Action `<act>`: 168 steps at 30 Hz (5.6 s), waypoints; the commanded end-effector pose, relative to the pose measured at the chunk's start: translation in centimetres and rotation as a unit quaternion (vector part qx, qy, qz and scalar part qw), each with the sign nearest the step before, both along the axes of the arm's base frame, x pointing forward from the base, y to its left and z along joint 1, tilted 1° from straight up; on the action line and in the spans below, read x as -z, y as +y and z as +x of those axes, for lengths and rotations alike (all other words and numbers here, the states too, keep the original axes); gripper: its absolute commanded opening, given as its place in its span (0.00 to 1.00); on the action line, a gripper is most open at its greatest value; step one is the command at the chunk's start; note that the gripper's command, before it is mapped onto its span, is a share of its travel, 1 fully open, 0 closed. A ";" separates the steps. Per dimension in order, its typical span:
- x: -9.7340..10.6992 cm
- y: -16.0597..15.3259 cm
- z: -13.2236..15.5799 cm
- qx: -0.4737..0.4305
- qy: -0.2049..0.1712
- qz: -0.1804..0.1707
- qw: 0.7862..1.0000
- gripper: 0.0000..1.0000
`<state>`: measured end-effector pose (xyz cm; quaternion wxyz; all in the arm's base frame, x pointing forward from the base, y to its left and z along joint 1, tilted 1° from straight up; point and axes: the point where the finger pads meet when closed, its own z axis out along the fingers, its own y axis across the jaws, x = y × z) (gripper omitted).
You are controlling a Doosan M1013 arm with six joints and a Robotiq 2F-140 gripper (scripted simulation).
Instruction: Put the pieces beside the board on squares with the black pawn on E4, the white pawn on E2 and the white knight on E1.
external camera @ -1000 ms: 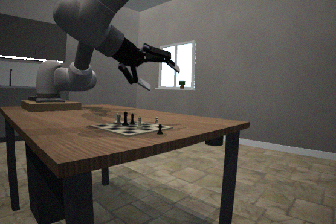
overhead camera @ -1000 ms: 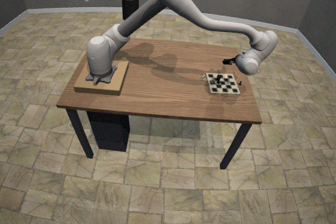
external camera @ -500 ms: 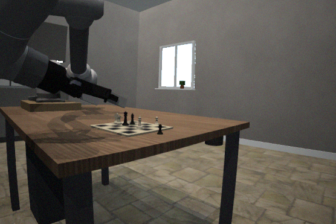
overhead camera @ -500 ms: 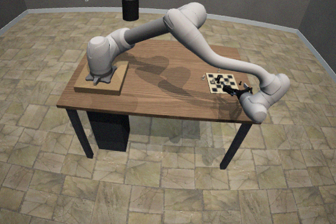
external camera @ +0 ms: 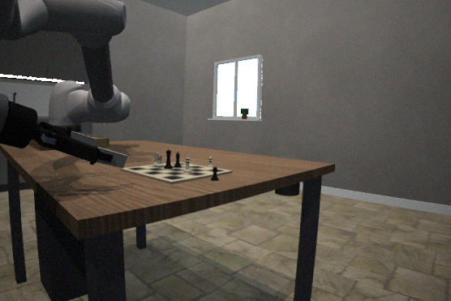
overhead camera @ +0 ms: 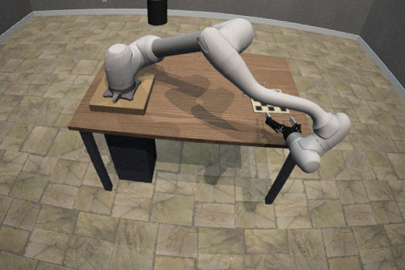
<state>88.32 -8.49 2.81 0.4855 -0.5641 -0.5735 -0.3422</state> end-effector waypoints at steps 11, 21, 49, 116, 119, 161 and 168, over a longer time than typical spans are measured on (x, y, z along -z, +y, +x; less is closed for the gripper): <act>0.0 0.0 0.0 0.000 0.000 0.000 1.000 1.00; 0.0 0.0 0.0 0.000 0.000 0.000 1.000 1.00; -3.0 0.0 0.0 0.000 0.000 0.000 1.000 1.00; -6.0 22.9 10.7 -0.174 -0.236 -0.548 0.783 1.00; -5.8 22.9 10.7 -0.174 -0.236 -0.548 0.783 0.20; -5.6 22.9 10.7 -0.174 -0.236 -0.548 0.783 0.20; -5.3 22.9 10.7 -0.174 -0.236 -0.548 0.783 0.20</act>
